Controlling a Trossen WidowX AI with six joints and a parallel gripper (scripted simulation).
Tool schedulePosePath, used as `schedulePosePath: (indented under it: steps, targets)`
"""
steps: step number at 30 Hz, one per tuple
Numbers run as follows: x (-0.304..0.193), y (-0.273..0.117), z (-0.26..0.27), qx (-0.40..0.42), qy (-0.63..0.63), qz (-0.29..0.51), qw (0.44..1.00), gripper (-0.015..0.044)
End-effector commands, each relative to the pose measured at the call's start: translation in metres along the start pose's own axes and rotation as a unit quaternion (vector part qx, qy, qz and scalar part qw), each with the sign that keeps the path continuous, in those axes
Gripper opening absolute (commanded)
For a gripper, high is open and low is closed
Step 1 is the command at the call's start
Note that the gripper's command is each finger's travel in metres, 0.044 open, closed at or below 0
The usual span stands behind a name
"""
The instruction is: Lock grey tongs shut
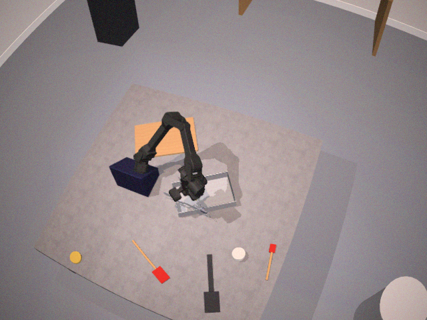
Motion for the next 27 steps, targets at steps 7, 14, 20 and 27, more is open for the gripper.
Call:
schedulePosePath:
  steps: [7,14,20,27]
  targets:
    - [0.000,-0.038,-0.002,0.007,-0.001,-0.012,1.000,0.0244]
    - [0.001,-0.041,-0.001,0.008,-0.012,-0.019,1.000,0.0427]
    - [0.004,-0.009,-0.002,0.005,-0.139,-0.014,0.990,0.0440]
    - [0.004,-0.009,-0.002,0.005,-0.139,-0.014,0.990,0.0440]
Point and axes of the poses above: the point midway between the two fingers, 35 mm back from their tips, its own y axis out along the fingers, its own z axis across the jaws, x = y × z, the point moved 8 cm from there along -y, back along the fingers, and after that the axes turned 14 degrees about y, right-handed, at the moved point
